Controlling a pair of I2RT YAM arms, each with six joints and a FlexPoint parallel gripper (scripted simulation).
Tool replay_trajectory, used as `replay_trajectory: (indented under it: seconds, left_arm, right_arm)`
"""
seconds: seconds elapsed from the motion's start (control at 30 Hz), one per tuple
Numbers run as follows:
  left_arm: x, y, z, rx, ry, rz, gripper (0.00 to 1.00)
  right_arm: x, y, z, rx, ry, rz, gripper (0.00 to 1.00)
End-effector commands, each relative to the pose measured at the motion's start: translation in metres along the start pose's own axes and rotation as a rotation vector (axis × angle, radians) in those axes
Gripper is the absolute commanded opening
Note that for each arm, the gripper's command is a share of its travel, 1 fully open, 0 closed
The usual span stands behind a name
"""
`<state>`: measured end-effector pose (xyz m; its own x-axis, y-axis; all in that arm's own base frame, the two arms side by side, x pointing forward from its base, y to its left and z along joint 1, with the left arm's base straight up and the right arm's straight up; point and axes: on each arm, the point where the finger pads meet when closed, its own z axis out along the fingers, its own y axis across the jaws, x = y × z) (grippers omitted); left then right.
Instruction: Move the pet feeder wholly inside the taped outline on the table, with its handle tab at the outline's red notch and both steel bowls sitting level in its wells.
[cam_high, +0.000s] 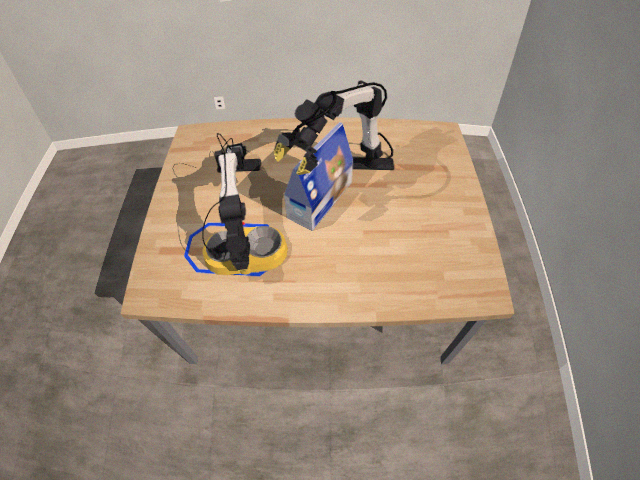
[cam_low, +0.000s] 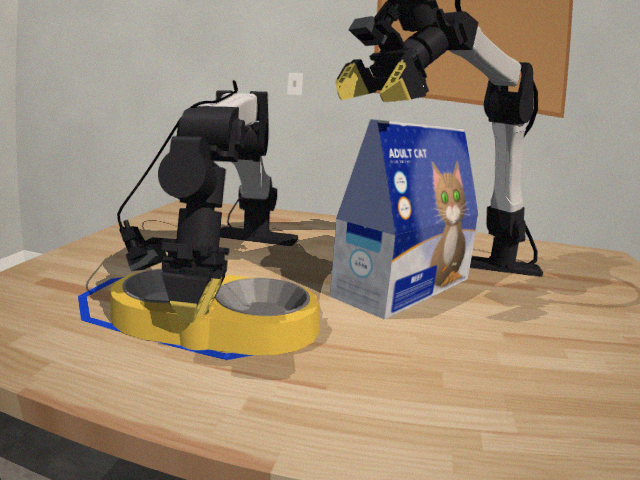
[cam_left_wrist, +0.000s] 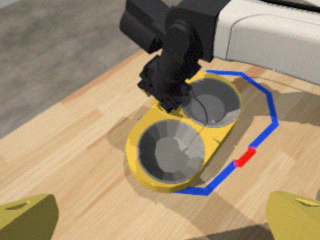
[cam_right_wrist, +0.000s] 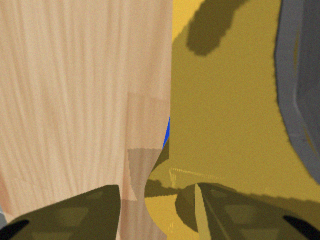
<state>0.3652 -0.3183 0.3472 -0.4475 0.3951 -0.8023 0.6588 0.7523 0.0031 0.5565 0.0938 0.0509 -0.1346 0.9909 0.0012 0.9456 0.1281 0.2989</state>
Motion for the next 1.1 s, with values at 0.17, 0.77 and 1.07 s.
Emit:
replay_trajectory:
  seconds: [0.17,0.77,1.07]
  left_arm:
    - [-0.006,0.001,-0.007,-0.002,-0.027,-0.005,1.0]
    - [-0.006,0.001,-0.007,-0.002,-0.027,-0.005,1.0]
    - [-0.006,0.001,-0.007,-0.002,-0.027,-0.005,1.0]
  right_arm:
    - [-0.002,0.002,0.013,0.001,-0.01,0.009,0.38]
    - [-0.001,0.001,0.017,0.004,-0.011,0.014,0.0]
    - [0.004,-0.004,0.02,0.016,0.015,-0.035,0.05]
